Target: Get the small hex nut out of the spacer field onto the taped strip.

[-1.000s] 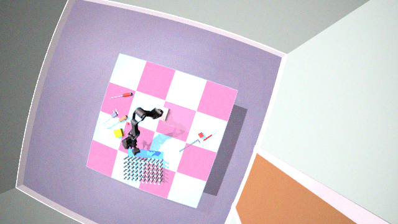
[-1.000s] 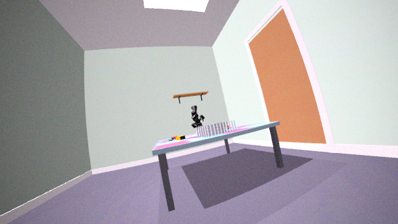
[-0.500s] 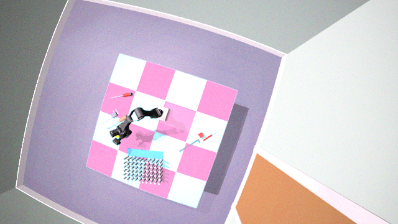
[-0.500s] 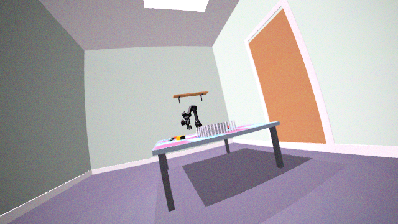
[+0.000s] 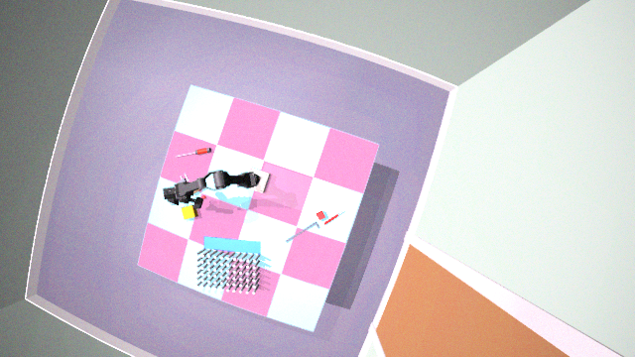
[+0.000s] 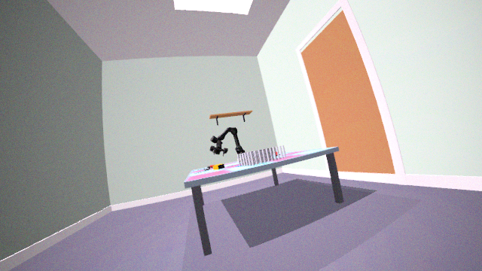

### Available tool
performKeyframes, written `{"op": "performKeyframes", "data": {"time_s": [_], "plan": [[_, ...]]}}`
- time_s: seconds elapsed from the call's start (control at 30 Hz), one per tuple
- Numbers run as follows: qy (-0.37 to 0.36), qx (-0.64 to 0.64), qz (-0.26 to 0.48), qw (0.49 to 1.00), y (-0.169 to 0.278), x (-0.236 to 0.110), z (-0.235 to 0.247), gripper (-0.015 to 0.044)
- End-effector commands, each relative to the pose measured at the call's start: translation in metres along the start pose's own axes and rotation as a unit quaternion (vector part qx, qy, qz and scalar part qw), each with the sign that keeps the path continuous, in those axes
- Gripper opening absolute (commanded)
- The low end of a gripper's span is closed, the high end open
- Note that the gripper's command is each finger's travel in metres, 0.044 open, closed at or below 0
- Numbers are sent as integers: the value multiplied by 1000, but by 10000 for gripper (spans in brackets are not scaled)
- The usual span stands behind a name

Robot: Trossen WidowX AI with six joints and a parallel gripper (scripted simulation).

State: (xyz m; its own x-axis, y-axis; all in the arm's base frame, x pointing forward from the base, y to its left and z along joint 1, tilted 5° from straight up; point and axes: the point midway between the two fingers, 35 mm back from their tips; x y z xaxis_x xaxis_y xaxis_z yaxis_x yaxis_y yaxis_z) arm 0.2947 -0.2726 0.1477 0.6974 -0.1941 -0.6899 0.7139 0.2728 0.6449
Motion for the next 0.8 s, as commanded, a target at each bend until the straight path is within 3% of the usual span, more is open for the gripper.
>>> {"op": "performKeyframes", "data": {"time_s": [0.0, 0.17, 0.63, 0.77], "plan": [[-11, 352, -40, 935, -45, -39, 39, 440], [-21, 478, -51, 876, -62, -58, 50, 440], [-21, 478, -51, 876, -62, -58, 50, 440], [-21, 478, -51, 876, -83, -38, 39, 440]]}}
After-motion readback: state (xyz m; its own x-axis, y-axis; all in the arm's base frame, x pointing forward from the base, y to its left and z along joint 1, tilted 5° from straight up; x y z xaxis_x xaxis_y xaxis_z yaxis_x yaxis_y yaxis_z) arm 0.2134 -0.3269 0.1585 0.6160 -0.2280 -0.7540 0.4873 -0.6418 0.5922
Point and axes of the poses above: the point midway between the two fingers, 35 mm back from their tips, its own x axis out along the fingers, its own z axis across the jaws, y = z × x, and after that the axes turned 9 degrees about x, right-handed
